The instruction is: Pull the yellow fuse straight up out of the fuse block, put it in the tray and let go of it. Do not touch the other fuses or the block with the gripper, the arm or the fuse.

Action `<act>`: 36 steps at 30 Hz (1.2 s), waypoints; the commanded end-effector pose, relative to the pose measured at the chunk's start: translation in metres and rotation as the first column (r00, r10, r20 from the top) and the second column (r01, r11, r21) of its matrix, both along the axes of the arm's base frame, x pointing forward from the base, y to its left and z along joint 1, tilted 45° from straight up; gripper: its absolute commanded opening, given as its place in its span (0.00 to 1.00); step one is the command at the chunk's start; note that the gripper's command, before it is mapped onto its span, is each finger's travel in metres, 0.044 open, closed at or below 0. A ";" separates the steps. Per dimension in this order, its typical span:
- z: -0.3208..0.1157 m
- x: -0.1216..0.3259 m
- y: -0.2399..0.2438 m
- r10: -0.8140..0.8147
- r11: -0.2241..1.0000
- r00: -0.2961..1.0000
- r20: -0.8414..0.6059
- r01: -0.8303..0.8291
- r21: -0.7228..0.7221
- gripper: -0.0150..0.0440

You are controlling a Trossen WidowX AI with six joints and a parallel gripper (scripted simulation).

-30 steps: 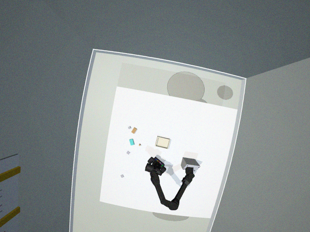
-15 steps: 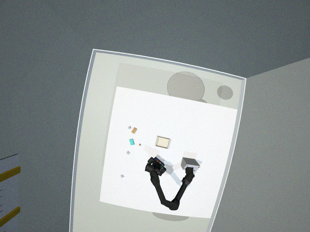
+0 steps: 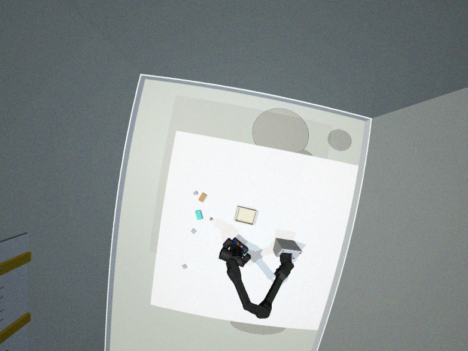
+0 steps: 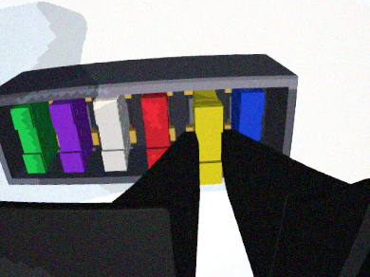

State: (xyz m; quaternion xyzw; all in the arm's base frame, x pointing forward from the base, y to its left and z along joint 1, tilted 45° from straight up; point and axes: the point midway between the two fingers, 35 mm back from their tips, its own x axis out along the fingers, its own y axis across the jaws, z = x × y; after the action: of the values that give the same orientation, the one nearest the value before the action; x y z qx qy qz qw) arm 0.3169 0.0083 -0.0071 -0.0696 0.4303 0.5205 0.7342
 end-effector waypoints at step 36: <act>0.014 -0.002 -0.014 0.001 1.000 1.000 0.002 -0.001 -0.003 0.25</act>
State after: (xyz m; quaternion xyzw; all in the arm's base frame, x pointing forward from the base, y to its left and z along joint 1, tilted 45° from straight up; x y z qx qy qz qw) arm 0.3155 -0.0043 0.0054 -0.0689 0.4301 0.5197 0.7349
